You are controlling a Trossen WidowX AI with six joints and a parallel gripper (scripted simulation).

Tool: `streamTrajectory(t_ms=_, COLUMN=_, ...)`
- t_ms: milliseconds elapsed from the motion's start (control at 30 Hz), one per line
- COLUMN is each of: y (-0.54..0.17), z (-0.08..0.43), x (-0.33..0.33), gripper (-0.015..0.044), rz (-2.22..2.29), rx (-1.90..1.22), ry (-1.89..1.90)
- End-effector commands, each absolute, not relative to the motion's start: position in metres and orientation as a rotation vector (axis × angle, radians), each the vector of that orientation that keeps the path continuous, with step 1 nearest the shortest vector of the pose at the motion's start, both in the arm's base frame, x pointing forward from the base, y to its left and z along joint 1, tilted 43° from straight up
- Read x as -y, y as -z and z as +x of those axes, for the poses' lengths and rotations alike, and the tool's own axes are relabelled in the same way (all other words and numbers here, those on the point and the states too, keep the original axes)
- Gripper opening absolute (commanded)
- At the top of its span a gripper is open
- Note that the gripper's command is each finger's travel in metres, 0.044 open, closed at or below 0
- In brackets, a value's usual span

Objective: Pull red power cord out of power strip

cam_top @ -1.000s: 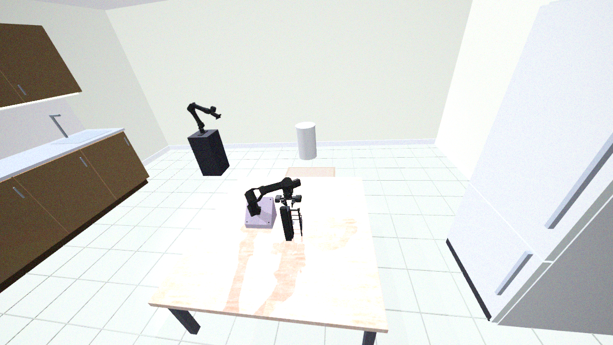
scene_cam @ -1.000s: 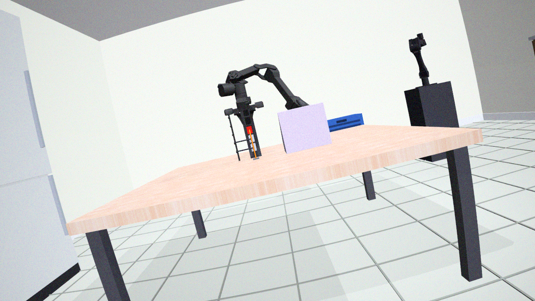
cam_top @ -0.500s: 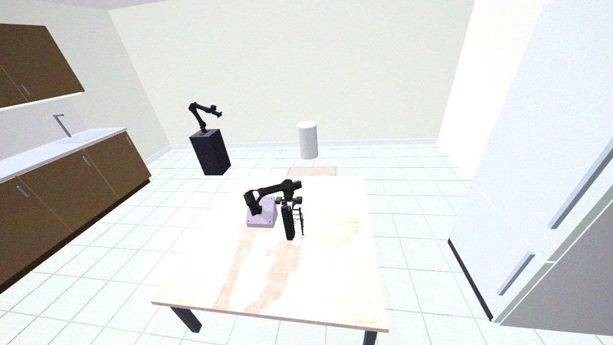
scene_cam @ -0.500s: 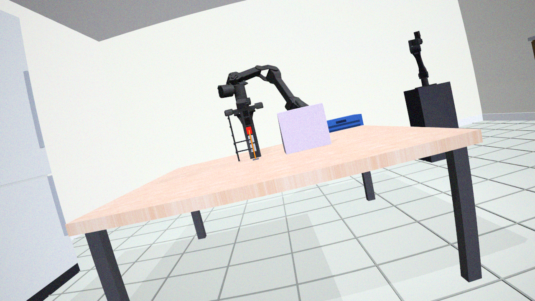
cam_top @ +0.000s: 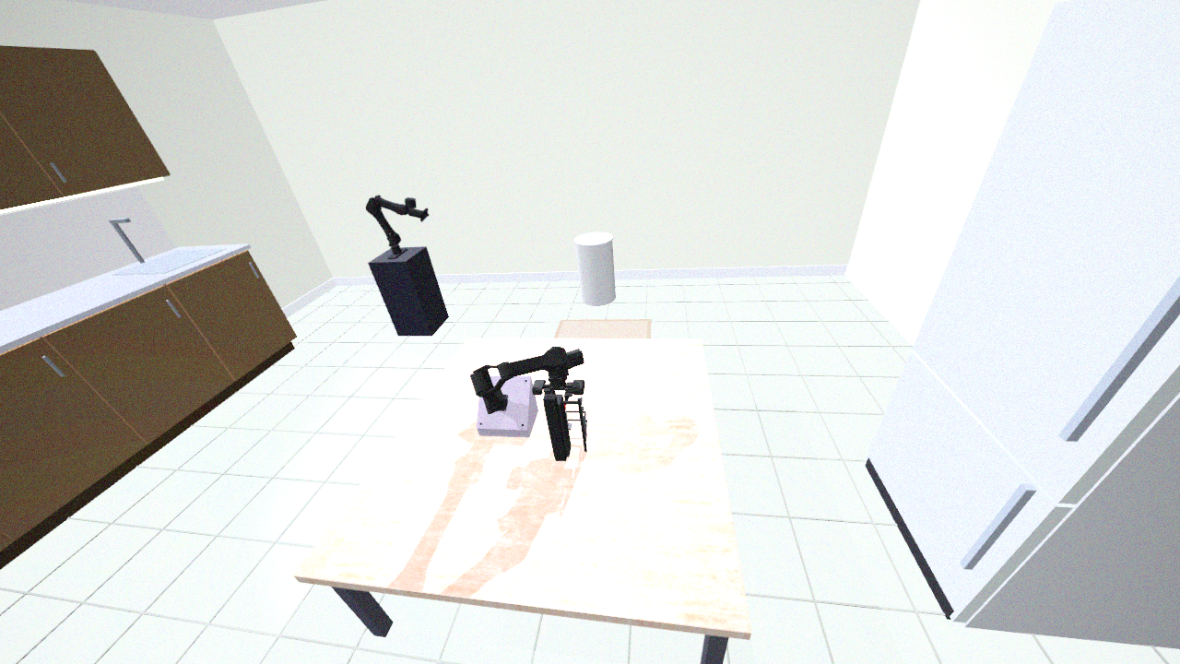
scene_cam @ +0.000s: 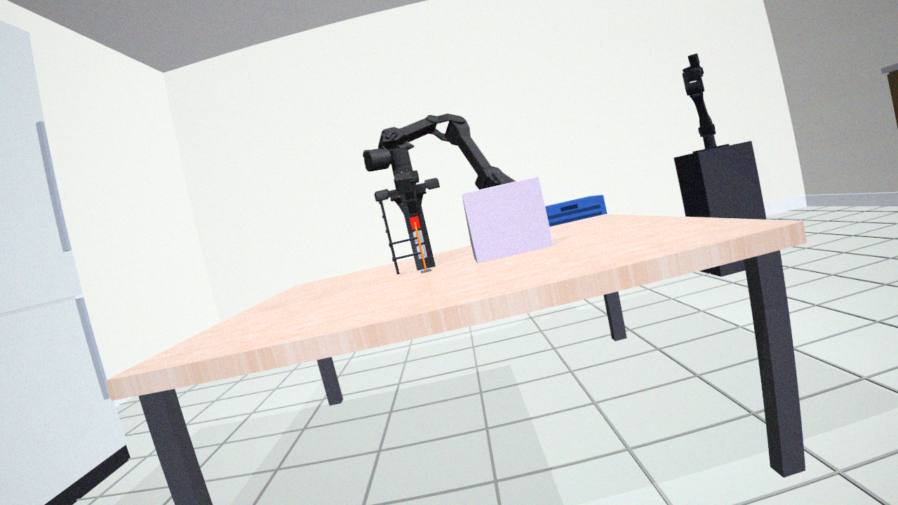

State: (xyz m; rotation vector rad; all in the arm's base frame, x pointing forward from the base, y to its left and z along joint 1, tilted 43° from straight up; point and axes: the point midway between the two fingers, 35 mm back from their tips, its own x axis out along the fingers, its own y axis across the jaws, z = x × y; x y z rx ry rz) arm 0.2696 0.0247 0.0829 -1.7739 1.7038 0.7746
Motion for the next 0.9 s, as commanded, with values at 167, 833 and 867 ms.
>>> streamTrajectory(t_ms=167, y=-0.081, z=0.269, x=-0.022, gripper=0.0081, rz=-1.773, rx=-1.707, ry=-0.775)
streamTrajectory(t_ms=833, y=-0.072, z=0.27, x=-0.033, gripper=0.0, rz=-1.772, rx=-1.705, ry=-0.777)
streamTrajectory(t_ms=867, y=-0.071, z=0.27, x=-0.034, gripper=0.0, rz=-1.772, rx=-1.705, ry=-0.777)
